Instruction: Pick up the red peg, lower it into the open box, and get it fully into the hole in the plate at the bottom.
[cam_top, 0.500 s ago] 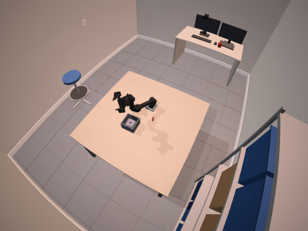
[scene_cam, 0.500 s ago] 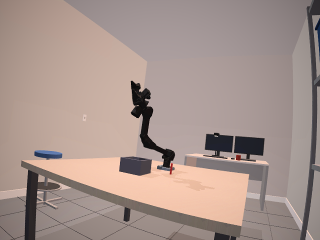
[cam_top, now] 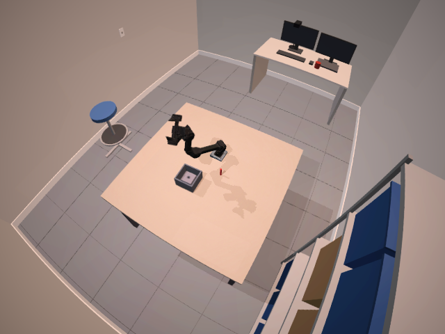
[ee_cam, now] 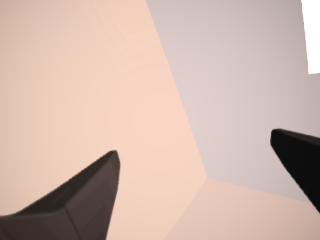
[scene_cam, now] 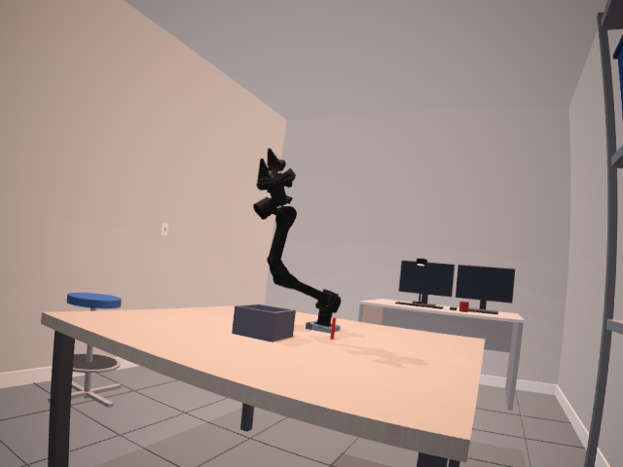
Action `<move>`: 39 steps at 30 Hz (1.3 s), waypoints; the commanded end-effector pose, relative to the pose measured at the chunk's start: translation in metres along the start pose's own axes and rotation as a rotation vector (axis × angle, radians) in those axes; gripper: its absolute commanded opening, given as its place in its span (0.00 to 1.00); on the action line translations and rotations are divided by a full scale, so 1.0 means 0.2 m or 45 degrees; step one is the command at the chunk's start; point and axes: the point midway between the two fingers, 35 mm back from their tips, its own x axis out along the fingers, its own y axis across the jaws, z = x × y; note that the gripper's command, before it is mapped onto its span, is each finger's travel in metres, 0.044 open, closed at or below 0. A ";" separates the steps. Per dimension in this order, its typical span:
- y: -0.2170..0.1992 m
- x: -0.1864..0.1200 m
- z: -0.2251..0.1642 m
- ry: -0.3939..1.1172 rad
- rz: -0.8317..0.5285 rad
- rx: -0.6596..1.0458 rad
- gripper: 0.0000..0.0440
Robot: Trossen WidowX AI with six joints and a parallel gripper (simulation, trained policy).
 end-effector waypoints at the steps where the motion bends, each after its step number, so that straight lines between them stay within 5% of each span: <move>1: -0.19 -0.05 0.05 -0.035 -0.120 -0.107 1.00; 21: -0.95 -0.47 0.49 -0.240 -0.668 -0.775 1.00; 39: -1.13 -0.94 1.10 -0.488 -1.055 -1.429 1.00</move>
